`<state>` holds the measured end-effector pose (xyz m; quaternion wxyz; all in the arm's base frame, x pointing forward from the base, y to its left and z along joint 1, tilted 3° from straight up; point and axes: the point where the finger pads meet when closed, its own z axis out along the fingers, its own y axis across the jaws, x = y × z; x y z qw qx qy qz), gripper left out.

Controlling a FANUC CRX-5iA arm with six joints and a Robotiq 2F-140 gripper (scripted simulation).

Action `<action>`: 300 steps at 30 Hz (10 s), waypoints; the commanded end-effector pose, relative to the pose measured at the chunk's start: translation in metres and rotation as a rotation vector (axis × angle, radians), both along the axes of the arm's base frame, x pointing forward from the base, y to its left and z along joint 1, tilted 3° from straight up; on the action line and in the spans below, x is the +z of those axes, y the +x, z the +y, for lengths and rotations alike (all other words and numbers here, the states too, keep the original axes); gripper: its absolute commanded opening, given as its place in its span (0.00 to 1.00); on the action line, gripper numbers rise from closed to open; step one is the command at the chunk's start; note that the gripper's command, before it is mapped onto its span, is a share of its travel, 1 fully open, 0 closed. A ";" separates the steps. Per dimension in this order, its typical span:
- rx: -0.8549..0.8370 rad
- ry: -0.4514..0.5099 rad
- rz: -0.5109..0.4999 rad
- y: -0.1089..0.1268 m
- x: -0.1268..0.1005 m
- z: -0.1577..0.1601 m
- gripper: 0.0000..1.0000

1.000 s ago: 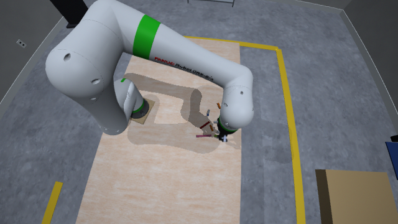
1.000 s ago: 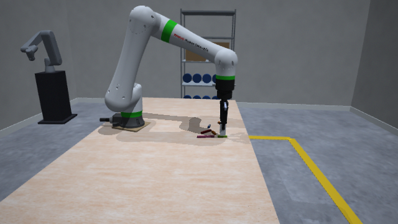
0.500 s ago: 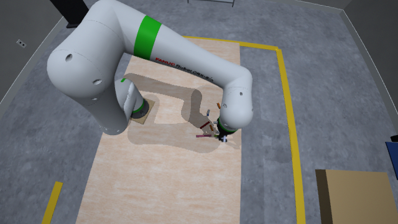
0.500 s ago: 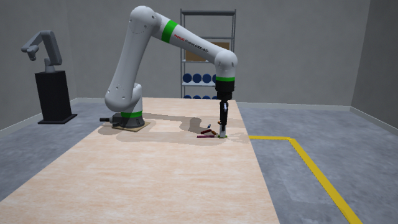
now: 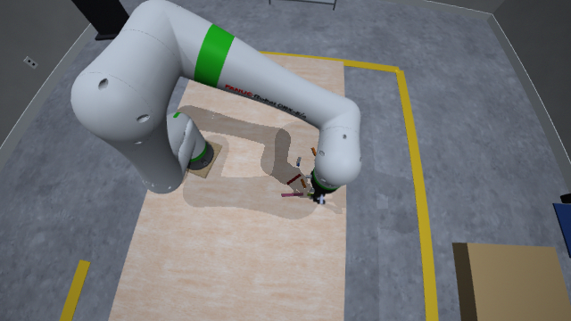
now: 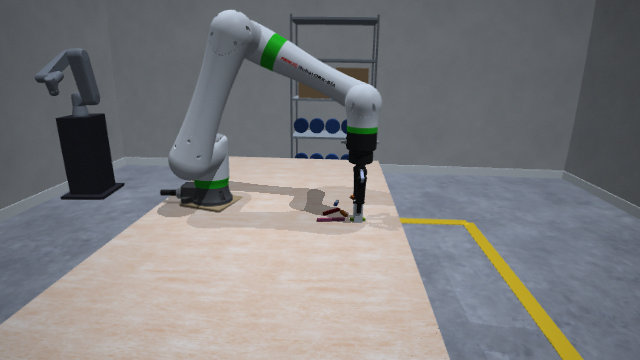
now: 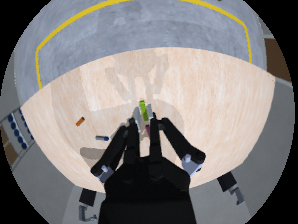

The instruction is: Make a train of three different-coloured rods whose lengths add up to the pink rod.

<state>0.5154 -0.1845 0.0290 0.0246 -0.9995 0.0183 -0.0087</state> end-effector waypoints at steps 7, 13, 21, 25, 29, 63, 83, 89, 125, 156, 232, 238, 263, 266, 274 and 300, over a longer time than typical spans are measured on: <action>0.000 0.000 0.000 0.000 0.000 0.000 0.15; 0.000 0.000 0.000 0.000 0.000 0.000 0.15; 0.000 0.000 0.000 0.000 0.000 0.000 0.15; 0.000 0.000 0.000 0.000 0.000 0.000 0.15; 0.000 0.000 0.000 0.000 0.000 0.000 0.15; 0.000 0.000 0.000 0.000 0.000 0.000 0.03; 0.000 0.000 0.000 0.000 0.035 -0.002 0.03; 0.000 0.000 0.000 -0.001 0.079 -0.004 0.03; 0.803 -0.016 -0.039 -0.018 0.107 0.119 0.03; 1.329 -0.025 -0.065 -0.044 0.107 0.191 0.03; 1.329 -0.025 -0.065 -0.042 0.019 0.195 0.03; 1.329 -0.025 -0.065 -0.042 0.016 0.195 0.03; 1.329 -0.025 -0.065 -0.042 0.009 0.196 0.03; 1.329 -0.025 -0.065 -0.042 0.009 0.196 0.03; 1.329 -0.025 -0.065 -0.042 0.009 0.196 0.03; 1.329 -0.025 -0.065 -0.042 0.009 0.196 0.15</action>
